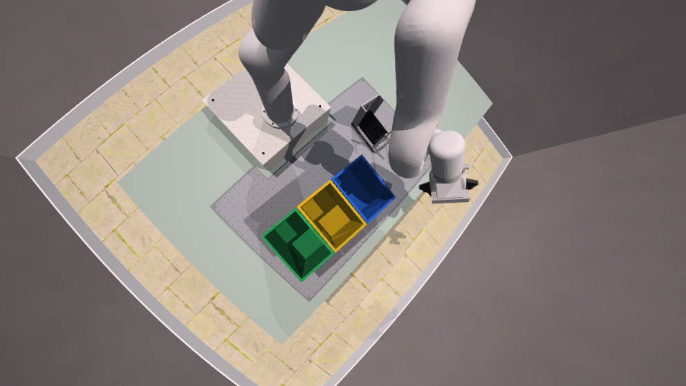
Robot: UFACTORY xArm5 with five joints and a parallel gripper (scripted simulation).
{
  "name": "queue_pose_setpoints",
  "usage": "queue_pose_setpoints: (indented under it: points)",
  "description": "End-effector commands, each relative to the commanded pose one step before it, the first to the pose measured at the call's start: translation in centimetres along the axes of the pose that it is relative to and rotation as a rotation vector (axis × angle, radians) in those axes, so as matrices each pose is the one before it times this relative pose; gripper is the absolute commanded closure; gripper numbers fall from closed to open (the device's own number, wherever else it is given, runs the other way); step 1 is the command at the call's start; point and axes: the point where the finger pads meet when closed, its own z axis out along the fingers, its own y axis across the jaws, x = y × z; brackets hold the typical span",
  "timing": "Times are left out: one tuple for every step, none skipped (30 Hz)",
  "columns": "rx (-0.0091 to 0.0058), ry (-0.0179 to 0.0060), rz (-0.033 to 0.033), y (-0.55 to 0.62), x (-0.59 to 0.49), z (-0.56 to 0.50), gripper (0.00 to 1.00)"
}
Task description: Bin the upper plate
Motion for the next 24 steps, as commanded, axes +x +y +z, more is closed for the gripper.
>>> queue_pose_setpoints:
  points:
    - [0.00408, 0.00165, 0.00001, -0.213, 0.087, -0.08, 0.0]
    - [0.0, 0.0, 0.0, 0.0, 0.0, 0.0, 0.0]
    - [0.0, 0.0, 0.0, 0.0, 0.0, 0.0, 0.0]
    - [0.0, 0.0, 0.0, 0.0, 0.0, 0.0, 0.0]
    - [0.0, 0.0, 0.0, 0.0, 0.0, 0.0, 0.0]
    - [0.0, 0.0, 0.0, 0.0, 0.0, 0.0, 0.0]
    - [0.0, 0.0, 0.0, 0.0, 0.0, 0.0, 0.0]
    - [0.0, 0.0, 0.0, 0.0, 0.0, 0.0, 0.0]
    - [0.0, 0.0, 0.0, 0.0, 0.0, 0.0, 0.0]
    - [0.0, 0.0, 0.0, 0.0, 0.0, 0.0, 0.0]
    - [0.0, 0.0, 0.0, 0.0, 0.0, 0.0, 0.0]
    - [0.0, 0.0, 0.0, 0.0, 0.0, 0.0, 0.0]
    - [0.0, 0.0, 0.0, 0.0, 0.0, 0.0, 0.0]
    - [0.0, 0.0, 0.0, 0.0, 0.0, 0.0, 0.0]
    - [0.0, 0.0, 0.0, 0.0, 0.0, 0.0, 0.0]
    - [0.0, 0.0, 0.0, 0.0, 0.0, 0.0, 0.0]
    - [0.0, 0.0, 0.0, 0.0, 0.0, 0.0, 0.0]
    - [-0.0215, -0.00169, -0.02488, 0.187, 0.596, -0.244, 0.0]
    - [-0.02127, -0.00203, -0.02485, 0.224, 0.621, -0.244, 0.0]
    - [-0.00164, 0.00184, -0.00086, 0.057, 0.221, -0.239, 0.0]
    - [-0.00081, 0.00169, -0.00001, 0.045, 0.176, -0.204, 0.0]
    - [-0.02241, -0.00431, -0.02384, 0.29, 0.522, -0.249, 0.0]
    - [-0.02214, -0.00466, -0.0238, 0.33, 0.543, -0.247, 0.0]
    - [-0.003, 0.00129, -0.00219, 0.163, 0.204, -0.242, 0.0]
